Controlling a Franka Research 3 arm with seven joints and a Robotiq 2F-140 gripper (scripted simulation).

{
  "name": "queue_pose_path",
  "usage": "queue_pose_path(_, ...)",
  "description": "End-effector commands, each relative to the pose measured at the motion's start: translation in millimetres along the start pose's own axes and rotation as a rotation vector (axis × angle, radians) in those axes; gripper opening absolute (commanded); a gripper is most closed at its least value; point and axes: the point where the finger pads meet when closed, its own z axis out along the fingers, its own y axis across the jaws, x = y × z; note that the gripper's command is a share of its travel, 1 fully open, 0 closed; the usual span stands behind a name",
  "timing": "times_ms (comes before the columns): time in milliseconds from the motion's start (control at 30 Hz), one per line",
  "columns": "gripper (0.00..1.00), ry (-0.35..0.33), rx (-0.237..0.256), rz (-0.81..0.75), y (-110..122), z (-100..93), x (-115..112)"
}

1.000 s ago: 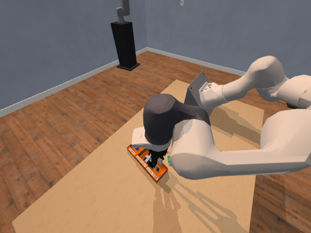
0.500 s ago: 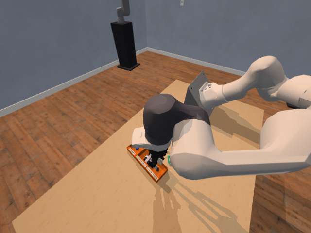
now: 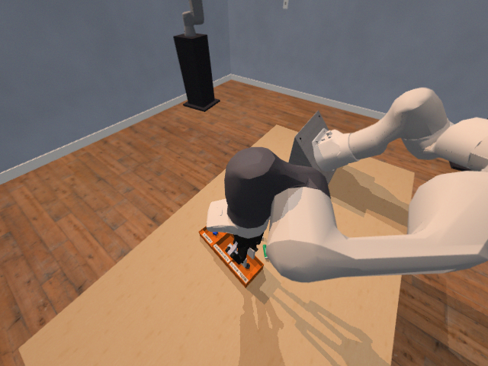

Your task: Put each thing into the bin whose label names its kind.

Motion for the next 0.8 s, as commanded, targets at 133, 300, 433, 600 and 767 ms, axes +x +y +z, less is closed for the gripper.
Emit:
queue_pose_path(133, 0.19, 0.002, -0.004, 0.005, 0.6, -0.7, -0.3)
queue_pose_path(300, 0.19, 0.002, -0.004, 0.005, 0.6, -0.7, -0.3)
queue_pose_path(433, 0.19, 0.002, -0.004, 0.005, 0.6, -0.7, -0.3)
queue_pose_path(600, 0.19, 0.002, -0.004, 0.005, 2.2, -0.7, -1.1)
queue_pose_path(767, 1.0, 0.002, -0.004, 0.005, 2.2, -8.7, -1.1)
